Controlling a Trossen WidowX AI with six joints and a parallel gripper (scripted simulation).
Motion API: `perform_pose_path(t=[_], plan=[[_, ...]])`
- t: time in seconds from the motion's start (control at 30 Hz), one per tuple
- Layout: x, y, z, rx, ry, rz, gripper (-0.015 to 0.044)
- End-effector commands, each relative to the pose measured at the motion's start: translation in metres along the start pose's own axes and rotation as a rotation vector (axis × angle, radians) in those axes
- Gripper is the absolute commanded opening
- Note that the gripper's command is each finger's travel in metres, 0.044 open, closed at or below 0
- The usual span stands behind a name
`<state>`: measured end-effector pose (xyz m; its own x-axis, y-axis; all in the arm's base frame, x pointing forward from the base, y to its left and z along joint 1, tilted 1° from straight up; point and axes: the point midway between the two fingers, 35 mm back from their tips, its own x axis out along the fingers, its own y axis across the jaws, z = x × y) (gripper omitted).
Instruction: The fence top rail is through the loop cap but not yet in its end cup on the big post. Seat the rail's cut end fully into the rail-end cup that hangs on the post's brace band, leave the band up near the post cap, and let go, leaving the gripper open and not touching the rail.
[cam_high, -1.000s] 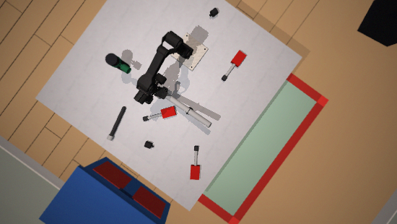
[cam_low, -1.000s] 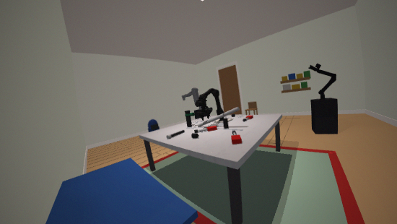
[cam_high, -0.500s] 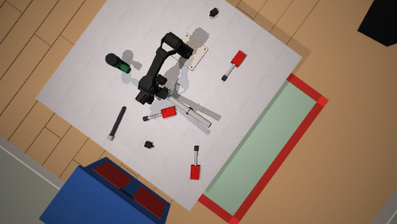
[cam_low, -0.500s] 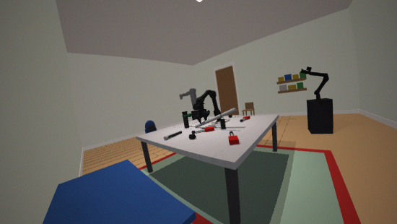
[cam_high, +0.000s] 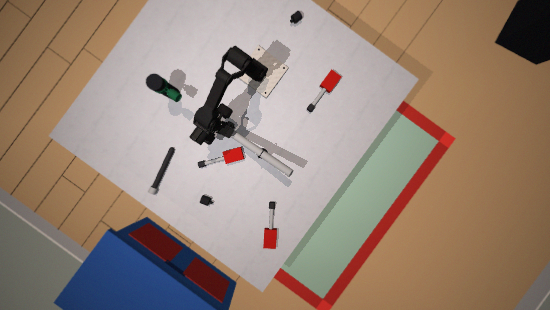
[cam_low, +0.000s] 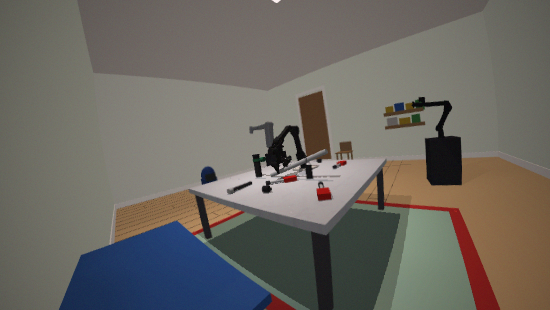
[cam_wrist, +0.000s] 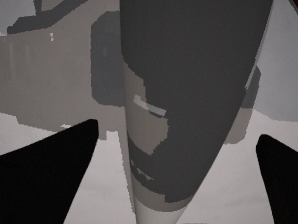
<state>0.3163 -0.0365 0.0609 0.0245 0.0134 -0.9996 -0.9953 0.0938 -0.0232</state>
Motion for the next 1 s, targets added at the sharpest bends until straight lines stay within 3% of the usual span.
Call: perform_pose_path(t=[0.0, 0.07, 0.4, 0.7, 0.83, 0.97], plan=[[0.0080, 0.0029, -0.0007, -0.003, 0.005, 0.010, 0.0440], [0.0082, 0.0029, -0.0007, -0.003, 0.005, 0.010, 0.0440], [0.0082, 0.0027, -0.0007, -0.003, 0.005, 0.010, 0.0177], [0.0082, 0.0027, -0.0007, -0.003, 0.005, 0.010, 0.0118], [0.0034, 0.0031, -0.0003, -0.003, 0.005, 0.010, 0.0012], [-0.0016, 0.0028, -0.0021, -0.002, 0.024, 0.011, 0.0000]])
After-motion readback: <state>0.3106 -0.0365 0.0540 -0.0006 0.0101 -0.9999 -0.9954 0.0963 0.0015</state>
